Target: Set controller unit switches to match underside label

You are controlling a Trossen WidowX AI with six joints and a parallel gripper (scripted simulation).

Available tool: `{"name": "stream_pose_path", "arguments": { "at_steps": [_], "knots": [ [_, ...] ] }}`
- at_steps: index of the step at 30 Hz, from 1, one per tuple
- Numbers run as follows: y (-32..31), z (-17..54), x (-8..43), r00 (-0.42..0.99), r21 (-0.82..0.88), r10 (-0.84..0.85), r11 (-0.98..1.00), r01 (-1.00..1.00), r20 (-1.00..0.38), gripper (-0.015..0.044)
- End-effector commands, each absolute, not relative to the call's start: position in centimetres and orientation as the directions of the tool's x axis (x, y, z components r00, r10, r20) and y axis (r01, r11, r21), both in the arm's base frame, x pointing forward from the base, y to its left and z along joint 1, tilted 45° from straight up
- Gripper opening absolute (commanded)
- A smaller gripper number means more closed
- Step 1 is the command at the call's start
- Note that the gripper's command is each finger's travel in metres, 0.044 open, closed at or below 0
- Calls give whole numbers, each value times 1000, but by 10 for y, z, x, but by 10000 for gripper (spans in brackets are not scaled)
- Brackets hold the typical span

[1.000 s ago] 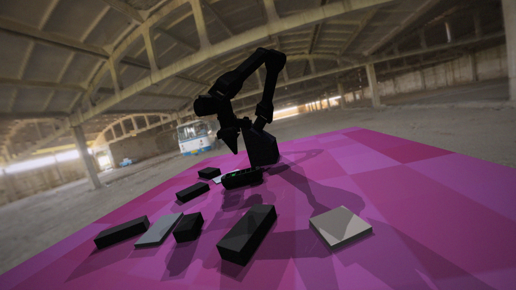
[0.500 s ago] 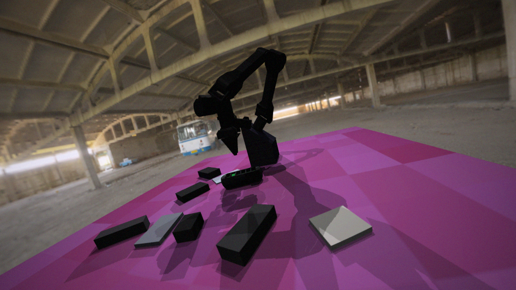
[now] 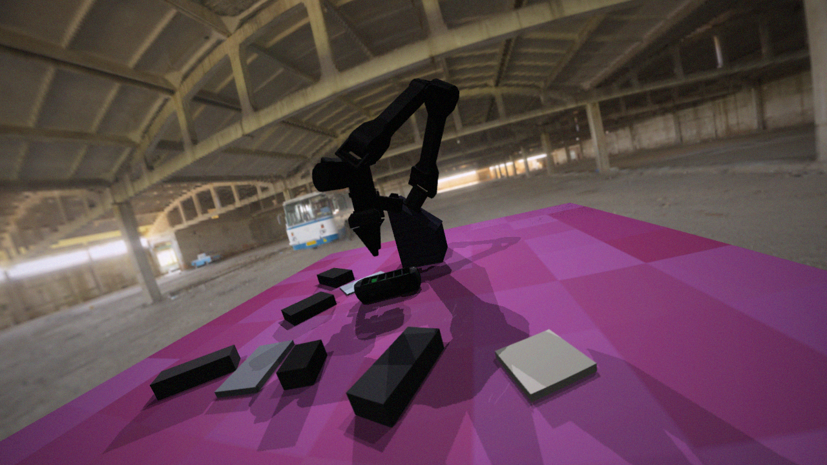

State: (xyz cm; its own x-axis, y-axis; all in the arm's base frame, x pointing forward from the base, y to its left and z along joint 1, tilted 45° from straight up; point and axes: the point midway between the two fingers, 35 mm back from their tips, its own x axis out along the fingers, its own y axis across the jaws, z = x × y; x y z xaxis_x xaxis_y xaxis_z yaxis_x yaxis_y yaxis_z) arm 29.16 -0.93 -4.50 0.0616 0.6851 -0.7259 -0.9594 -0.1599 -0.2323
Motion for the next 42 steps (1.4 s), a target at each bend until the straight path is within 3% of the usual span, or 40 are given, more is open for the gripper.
{"name": "stream_pose_path", "arguments": {
  "at_steps": [1, 12, 32, 42],
  "knots": [
    [11, -74, 264, 36, -211, 698, -166, -963, -715, 282],
    [19, -85, 252, 35, -213, 700, -170, -962, -713, 0],
    [18, -86, 252, 31, -212, 698, -174, -962, -715, 0],
    [-17, -50, 250, 31, -212, 697, -175, -962, -717, 263]
  ]
}}
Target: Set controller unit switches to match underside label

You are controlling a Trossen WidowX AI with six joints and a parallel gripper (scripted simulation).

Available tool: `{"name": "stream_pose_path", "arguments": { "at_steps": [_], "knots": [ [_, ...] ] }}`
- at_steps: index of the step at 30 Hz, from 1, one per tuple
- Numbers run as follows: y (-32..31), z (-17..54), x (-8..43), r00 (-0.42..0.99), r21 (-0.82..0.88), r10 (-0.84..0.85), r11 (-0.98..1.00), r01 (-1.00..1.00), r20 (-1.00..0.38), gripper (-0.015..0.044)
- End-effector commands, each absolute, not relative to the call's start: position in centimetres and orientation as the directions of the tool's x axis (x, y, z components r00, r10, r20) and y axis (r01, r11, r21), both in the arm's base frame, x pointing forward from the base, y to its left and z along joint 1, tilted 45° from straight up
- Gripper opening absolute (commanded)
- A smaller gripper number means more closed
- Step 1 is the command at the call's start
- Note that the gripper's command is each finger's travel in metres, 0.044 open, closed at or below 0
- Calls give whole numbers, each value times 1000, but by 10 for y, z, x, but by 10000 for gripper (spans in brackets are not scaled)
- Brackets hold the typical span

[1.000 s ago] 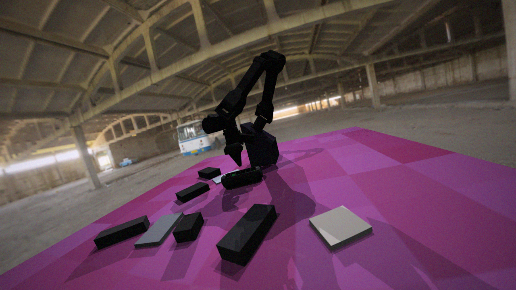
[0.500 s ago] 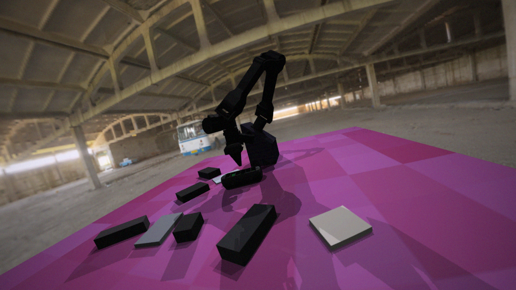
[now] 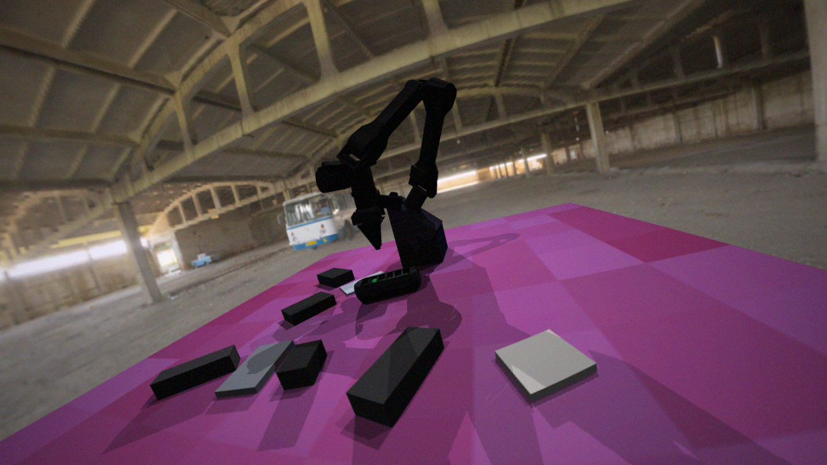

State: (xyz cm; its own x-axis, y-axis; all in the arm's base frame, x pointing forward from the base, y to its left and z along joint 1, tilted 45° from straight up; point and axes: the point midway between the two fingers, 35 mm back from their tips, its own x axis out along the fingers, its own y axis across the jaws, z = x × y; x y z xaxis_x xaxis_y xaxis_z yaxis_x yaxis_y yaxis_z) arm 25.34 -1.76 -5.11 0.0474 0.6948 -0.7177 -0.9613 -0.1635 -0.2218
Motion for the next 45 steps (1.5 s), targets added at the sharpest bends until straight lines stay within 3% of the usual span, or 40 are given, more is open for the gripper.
{"name": "stream_pose_path", "arguments": {
  "at_steps": [1, 10, 20, 37, 39, 45],
  "knots": [
    [-17, -50, 250, 31, -212, 697, -175, -962, -717, 236],
    [-17, -50, 250, 31, -212, 697, -175, -962, -717, 0],
    [-17, -50, 250, 31, -212, 697, -175, -962, -717, 0],
    [-17, -50, 251, 34, -211, 698, -170, -963, -715, 440],
    [-17, -50, 251, 34, -211, 698, -170, -963, -715, 440],
    [-20, -103, 255, 219, -343, 716, -30, -939, -663, 282]
  ]
}}
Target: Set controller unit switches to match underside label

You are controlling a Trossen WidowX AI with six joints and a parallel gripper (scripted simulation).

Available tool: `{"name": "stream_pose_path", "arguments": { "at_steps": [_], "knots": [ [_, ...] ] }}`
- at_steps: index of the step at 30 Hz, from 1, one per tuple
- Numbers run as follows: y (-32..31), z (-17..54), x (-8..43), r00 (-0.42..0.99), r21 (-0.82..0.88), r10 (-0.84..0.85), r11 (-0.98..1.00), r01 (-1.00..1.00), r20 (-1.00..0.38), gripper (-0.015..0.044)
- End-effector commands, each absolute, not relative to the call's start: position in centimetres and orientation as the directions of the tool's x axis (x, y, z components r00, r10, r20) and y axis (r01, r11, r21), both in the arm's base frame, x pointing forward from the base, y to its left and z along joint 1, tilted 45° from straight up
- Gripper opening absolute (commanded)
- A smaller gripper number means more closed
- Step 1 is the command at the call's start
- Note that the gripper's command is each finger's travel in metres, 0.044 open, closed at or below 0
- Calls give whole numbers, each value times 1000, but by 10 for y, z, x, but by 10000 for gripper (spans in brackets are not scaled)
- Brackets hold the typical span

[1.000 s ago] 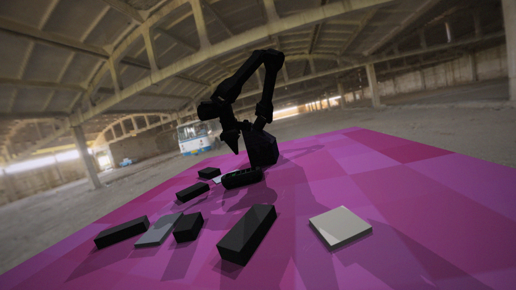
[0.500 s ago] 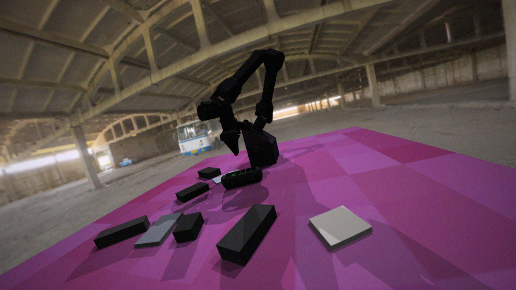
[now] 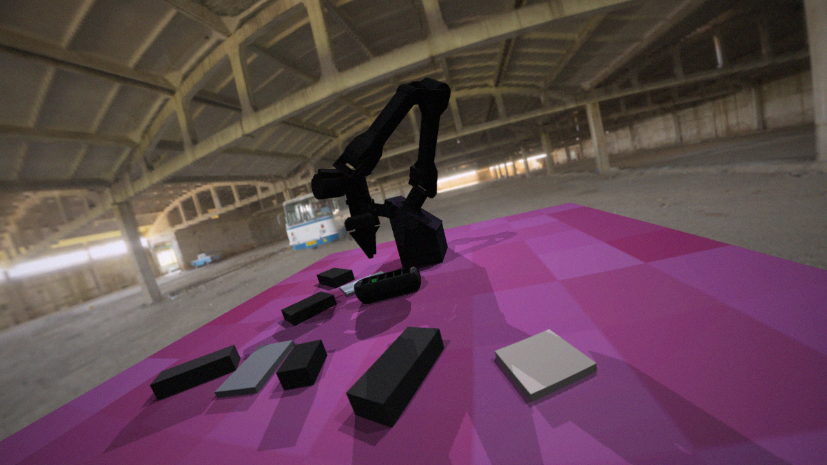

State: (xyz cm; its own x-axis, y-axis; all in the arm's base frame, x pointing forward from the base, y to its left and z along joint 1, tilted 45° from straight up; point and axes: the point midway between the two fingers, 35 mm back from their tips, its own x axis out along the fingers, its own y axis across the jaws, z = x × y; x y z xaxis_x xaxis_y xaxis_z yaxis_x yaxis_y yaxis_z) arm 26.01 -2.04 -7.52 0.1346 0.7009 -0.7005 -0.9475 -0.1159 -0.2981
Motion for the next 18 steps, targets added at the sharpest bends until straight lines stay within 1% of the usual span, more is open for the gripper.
{"name": "stream_pose_path", "arguments": {
  "at_steps": [1, 4, 11, 18],
  "knots": [
    [-19, -113, 254, 259, -371, 717, -1, -928, -648, 256],
    [-19, -125, 252, 314, -412, 717, 41, -910, -623, 177],
    [-19, -125, 252, 314, -412, 717, 41, -910, -623, 0],
    [-19, -125, 252, 314, -412, 717, 41, -910, -623, 0]
  ]
}}
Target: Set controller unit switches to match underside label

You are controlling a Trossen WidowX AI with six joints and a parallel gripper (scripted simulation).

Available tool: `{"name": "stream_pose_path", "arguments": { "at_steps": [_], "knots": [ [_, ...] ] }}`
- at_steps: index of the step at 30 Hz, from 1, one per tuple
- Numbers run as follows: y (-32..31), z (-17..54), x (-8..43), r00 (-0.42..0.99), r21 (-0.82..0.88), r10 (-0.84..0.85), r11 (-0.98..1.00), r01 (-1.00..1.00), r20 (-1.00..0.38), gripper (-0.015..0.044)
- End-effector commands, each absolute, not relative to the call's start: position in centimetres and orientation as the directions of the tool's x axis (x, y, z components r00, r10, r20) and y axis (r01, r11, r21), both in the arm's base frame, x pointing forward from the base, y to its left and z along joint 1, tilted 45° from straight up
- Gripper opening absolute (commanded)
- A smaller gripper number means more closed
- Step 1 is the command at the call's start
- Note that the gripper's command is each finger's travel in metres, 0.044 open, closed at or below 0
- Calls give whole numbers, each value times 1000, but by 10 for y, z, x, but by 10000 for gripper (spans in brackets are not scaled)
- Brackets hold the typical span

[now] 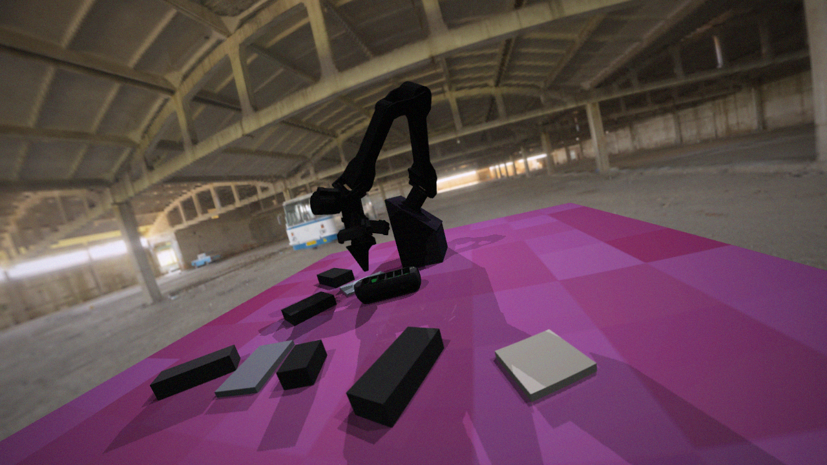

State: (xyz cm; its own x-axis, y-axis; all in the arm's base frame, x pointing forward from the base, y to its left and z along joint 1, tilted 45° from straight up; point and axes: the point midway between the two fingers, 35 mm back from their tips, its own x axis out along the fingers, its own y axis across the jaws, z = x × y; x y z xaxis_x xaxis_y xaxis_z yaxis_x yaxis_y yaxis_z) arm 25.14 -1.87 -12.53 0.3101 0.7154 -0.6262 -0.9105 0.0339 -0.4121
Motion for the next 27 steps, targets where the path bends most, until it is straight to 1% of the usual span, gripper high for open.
{"name": "stream_pose_path", "arguments": {
  "at_steps": [1, 27],
  "knots": [
    [-19, -125, 252, 314, -412, 716, 41, -910, -623, 0],
    [10, -155, 254, 312, -408, 716, 42, -912, -624, 0]
  ]
}}
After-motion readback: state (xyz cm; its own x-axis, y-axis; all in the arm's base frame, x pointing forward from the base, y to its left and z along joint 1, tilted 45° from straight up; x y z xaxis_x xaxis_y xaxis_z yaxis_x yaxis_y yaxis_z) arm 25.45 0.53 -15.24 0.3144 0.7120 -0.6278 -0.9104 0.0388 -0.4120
